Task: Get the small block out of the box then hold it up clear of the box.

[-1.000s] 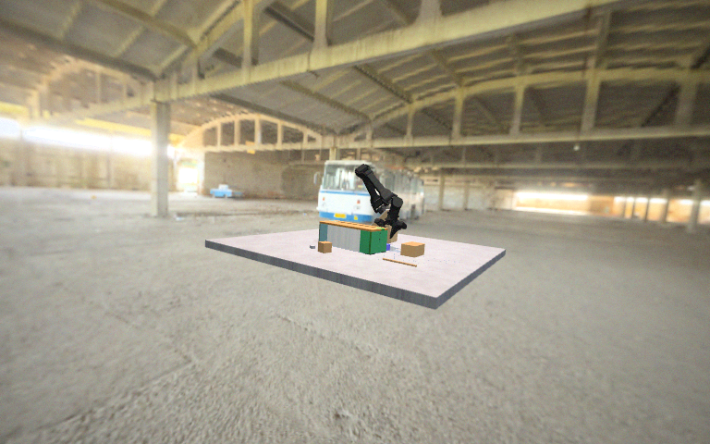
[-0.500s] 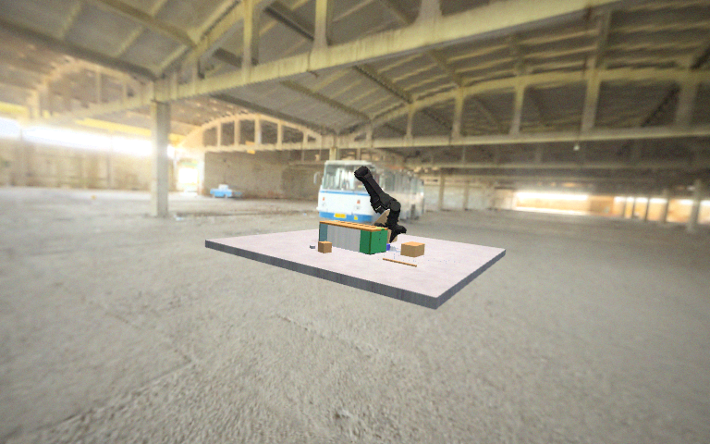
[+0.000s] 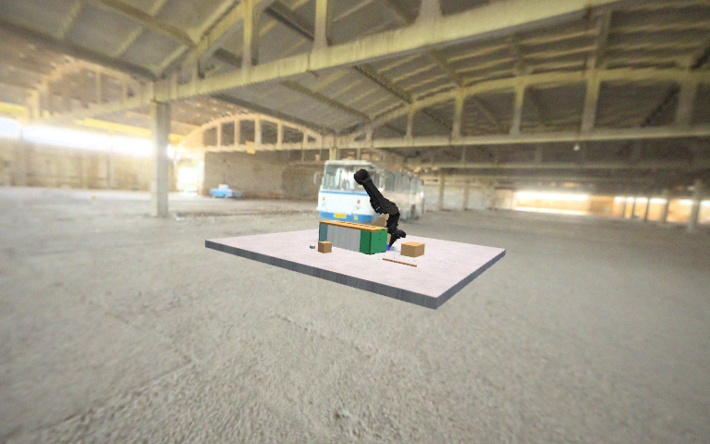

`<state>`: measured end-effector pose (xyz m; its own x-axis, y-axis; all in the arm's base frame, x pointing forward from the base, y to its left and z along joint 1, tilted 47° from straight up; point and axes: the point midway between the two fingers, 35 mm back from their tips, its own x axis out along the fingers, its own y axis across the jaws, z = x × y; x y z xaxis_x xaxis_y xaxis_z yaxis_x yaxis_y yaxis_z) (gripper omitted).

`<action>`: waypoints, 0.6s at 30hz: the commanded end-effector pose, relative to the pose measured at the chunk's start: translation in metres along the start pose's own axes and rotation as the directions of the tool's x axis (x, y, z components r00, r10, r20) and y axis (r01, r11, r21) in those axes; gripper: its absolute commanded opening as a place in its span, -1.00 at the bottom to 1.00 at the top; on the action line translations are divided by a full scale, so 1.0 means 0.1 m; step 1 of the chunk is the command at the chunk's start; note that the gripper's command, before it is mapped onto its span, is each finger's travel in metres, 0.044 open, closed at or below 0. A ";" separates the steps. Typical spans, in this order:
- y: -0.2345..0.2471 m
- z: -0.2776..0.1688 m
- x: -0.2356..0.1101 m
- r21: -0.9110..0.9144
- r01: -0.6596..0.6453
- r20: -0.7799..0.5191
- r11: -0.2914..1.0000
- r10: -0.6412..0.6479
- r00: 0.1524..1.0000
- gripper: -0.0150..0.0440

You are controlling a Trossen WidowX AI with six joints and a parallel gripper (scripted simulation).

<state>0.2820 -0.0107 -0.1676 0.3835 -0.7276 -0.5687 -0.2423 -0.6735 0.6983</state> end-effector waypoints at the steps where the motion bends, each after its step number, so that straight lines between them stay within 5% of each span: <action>1: 0.02 0.06 0.06 -0.012 -0.009 0.005 1.000 0.009 1.000 0.47; 6: 0.03 0.09 0.11 -0.012 -0.011 0.004 1.000 0.011 1.000 0.47; 18: -0.02 0.03 0.06 -0.019 0.016 0.008 1.000 -0.016 1.000 -0.46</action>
<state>0.2792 -0.0201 -0.1745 0.3782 -0.7323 -0.5663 -0.2345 -0.6676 0.7067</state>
